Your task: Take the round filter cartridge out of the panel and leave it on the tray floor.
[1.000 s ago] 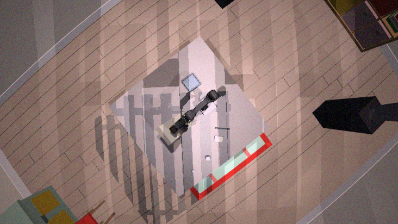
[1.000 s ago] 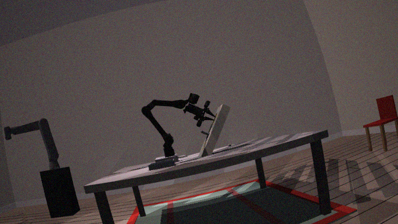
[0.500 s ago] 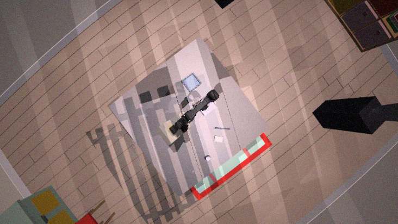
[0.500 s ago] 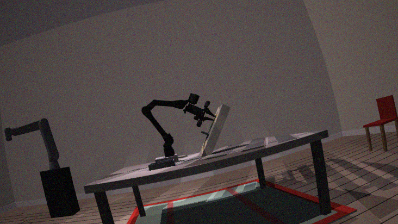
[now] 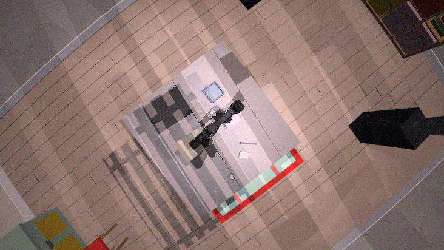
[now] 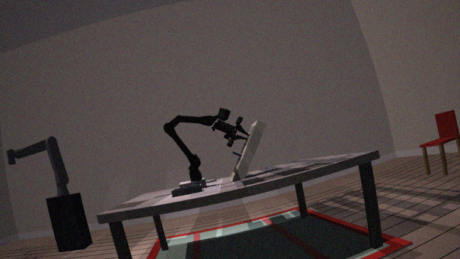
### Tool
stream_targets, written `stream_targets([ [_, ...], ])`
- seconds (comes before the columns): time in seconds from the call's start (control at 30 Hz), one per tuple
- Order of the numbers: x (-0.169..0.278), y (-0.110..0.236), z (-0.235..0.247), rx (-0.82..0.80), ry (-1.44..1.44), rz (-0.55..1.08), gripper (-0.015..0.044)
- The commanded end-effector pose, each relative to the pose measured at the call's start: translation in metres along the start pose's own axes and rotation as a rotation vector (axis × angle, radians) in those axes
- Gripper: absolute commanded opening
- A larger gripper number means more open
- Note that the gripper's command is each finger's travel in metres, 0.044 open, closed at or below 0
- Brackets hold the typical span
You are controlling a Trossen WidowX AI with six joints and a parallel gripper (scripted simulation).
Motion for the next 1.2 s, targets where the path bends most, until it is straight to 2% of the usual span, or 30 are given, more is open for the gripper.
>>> stream_targets([
  [0.0, 0.0, 0.0, 0.001, -0.002, 0.005, -0.002, 0.0106],
  [1.17, 0.0, -0.01, 0.0, -0.001, 0.005, -0.002, 0.0106],
])
Point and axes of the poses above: the point midway between the two fingers, 35 mm back from their tips, its own y axis back along the fingers, its own z axis across the jaws, x = y × z, the point moved 5 cm from there along y, back along the fingers, and after that the axes turned 11 degrees about y, right-handed, at the moved point
